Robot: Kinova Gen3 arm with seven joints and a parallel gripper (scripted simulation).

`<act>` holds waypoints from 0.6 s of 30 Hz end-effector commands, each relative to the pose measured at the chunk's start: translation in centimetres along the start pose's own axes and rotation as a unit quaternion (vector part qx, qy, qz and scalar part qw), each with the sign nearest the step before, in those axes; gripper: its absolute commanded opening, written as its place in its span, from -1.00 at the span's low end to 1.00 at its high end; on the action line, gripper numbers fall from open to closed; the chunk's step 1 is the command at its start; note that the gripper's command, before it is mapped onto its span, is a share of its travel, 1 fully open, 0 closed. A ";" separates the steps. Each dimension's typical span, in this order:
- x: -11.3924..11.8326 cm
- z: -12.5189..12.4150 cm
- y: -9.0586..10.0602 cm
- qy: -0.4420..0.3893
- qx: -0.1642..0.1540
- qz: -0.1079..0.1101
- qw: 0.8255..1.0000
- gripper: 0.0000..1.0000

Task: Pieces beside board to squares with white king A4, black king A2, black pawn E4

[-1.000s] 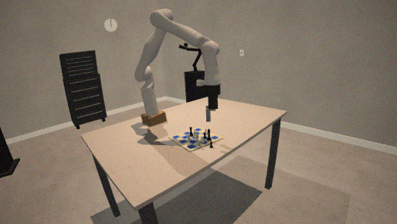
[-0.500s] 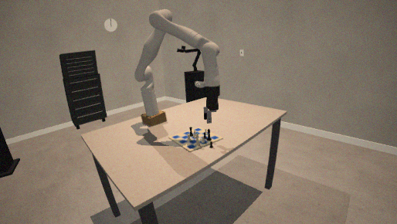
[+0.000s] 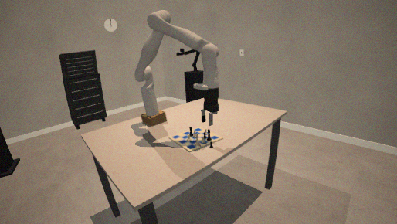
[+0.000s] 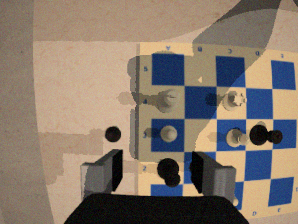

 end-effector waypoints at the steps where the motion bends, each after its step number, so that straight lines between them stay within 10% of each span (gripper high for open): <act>1: -0.4 -0.7 -0.3 0.056 0.004 0.005 0.998 1.00; 18: -2.2 -1.1 -1.2 0.343 0.003 0.008 0.939 1.00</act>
Point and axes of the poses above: the point where the finger pads meet when closed, its own y axis back along the fingers, its own x axis across the jaws, z = x × y, the point moved 1 cm from there along y, back along the fingers, and after that the axes turned 12 degrees about -y, right-handed, at the moved point
